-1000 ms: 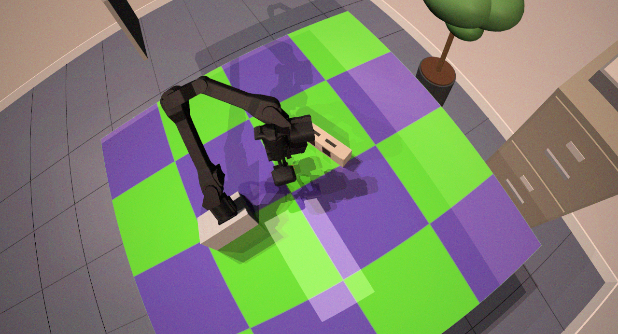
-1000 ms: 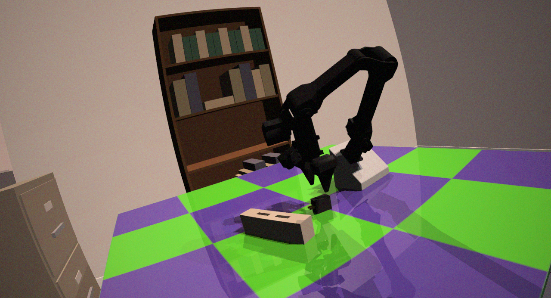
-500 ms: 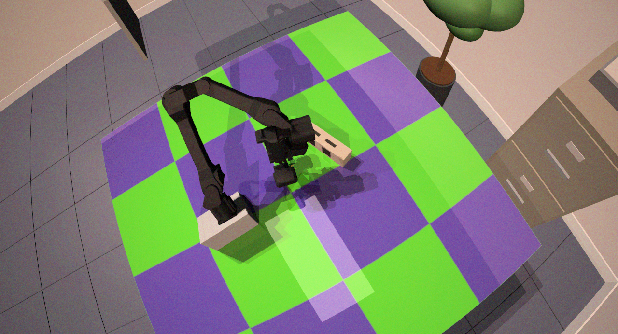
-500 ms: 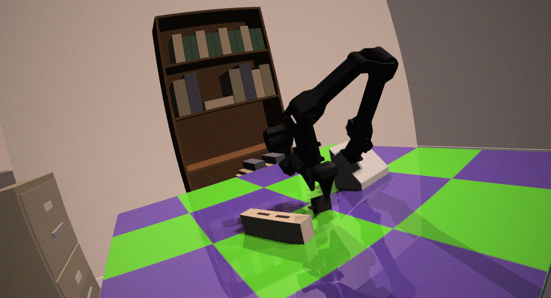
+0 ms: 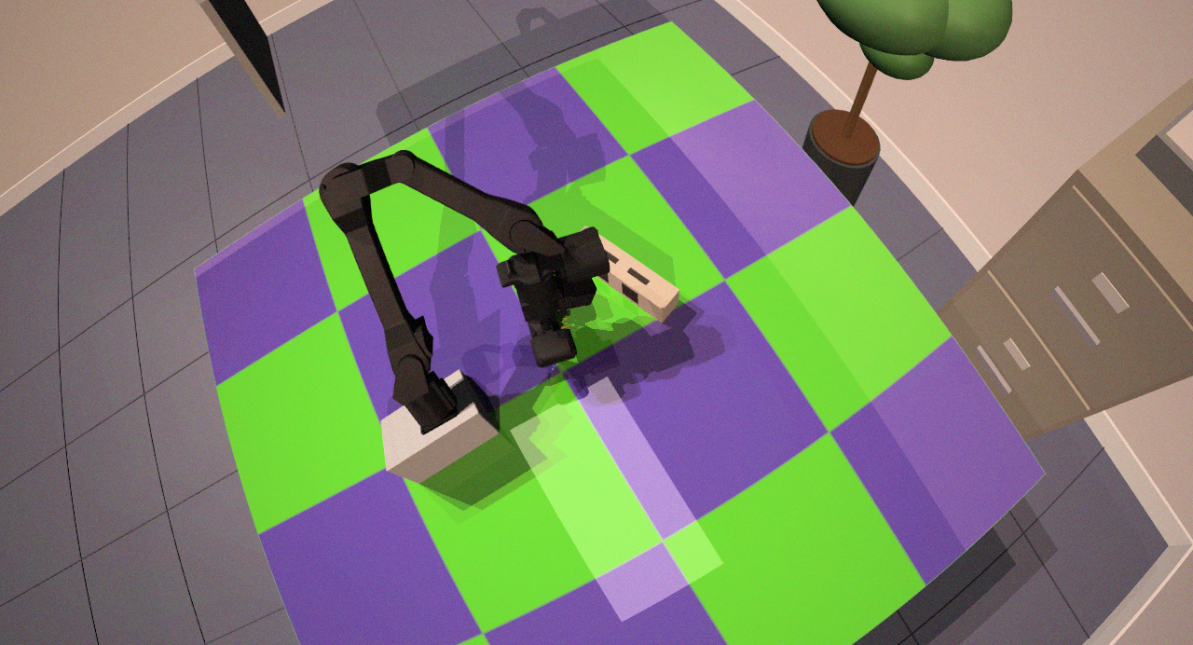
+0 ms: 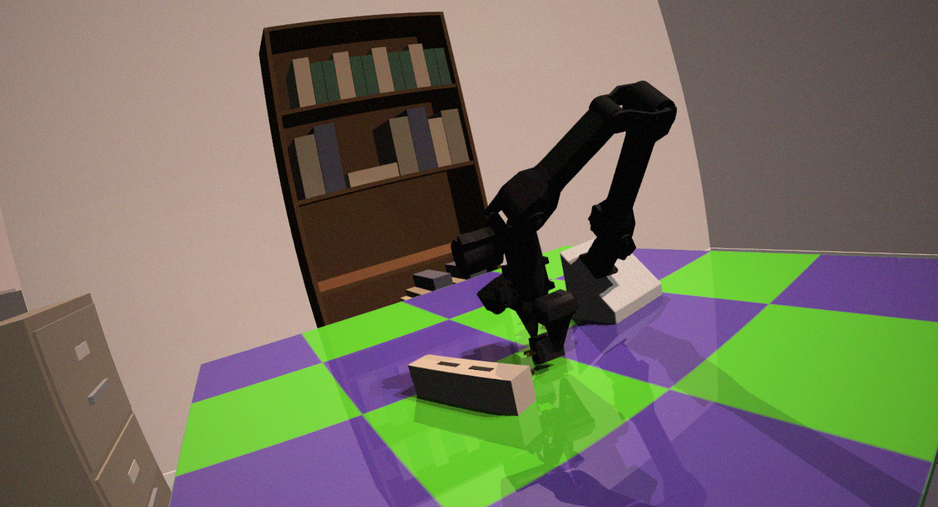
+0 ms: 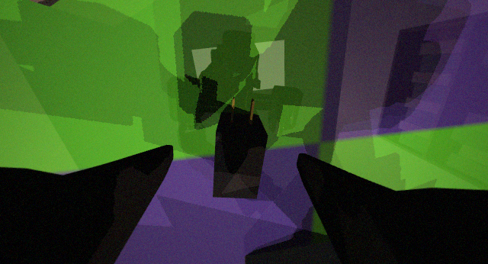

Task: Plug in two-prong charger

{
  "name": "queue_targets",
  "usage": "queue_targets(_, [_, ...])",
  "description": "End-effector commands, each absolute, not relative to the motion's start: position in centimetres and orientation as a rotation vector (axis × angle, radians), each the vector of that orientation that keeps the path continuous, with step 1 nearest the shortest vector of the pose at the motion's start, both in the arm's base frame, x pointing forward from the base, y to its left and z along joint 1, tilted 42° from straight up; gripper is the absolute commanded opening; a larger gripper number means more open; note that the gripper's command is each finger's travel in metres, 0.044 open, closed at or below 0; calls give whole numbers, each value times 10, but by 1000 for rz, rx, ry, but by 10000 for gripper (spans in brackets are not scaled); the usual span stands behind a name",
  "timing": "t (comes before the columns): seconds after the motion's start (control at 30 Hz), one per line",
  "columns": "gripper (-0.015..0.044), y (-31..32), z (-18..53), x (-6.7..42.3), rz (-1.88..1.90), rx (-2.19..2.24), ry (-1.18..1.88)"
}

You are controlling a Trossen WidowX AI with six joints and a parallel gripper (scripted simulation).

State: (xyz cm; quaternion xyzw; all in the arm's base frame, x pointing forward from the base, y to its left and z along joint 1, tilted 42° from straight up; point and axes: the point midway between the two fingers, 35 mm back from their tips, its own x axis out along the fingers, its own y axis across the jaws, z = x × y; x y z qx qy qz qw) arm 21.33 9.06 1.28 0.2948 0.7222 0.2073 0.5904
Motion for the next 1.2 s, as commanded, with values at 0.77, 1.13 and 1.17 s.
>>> queue_targets(0.77, [112, 101, 2, 211, 485, 688, 1683])
queue_targets(1.13, [0, 89, 14, 213, 481, 689, 1685])
queue_targets(1.17, [0, 86, 17, 213, 480, 689, 1685])
